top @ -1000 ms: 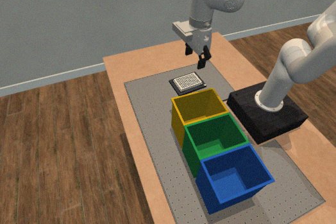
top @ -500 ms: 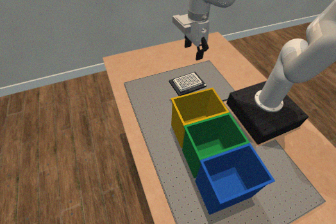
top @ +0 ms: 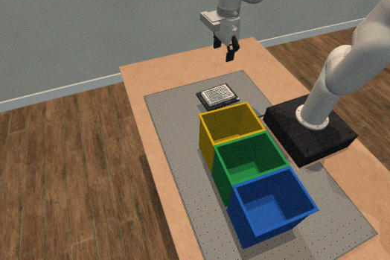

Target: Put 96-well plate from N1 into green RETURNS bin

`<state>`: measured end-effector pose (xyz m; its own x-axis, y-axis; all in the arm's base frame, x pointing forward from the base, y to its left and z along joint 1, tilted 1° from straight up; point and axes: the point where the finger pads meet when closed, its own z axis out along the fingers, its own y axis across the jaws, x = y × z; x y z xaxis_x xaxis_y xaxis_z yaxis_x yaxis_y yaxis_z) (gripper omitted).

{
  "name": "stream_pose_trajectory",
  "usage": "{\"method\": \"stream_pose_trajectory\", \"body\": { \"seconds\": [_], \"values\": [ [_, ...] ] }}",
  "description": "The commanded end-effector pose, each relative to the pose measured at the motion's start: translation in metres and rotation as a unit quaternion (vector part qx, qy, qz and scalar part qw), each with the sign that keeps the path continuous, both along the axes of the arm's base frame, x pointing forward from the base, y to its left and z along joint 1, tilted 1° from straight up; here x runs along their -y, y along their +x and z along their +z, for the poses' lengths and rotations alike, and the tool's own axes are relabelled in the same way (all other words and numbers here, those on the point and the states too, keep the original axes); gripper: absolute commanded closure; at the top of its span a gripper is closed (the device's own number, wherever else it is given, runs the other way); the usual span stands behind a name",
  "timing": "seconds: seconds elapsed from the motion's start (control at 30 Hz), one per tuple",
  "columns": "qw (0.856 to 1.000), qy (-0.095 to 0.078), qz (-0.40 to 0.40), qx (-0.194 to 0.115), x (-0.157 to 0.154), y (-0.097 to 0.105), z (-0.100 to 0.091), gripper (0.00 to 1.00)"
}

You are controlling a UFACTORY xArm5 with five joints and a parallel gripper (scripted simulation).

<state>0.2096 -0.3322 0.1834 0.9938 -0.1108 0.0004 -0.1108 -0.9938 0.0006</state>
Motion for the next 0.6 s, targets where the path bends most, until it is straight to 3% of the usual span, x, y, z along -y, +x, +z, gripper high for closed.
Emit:
{"method": "stream_pose_trajectory", "body": {
  "seconds": [0.0, 0.37, 0.57],
  "values": [
    [1.0, -0.001, 0.0, 0.001, 0.003, 0.0, 0.001, 0.0],
    [1.0, -0.001, 0.0, 0.001, 0.003, 0.0, 0.001, 0.0],
    [1.0, -0.001, 0.0, 0.001, 0.003, 0.0, -0.009, 0.0]
  ]
}}
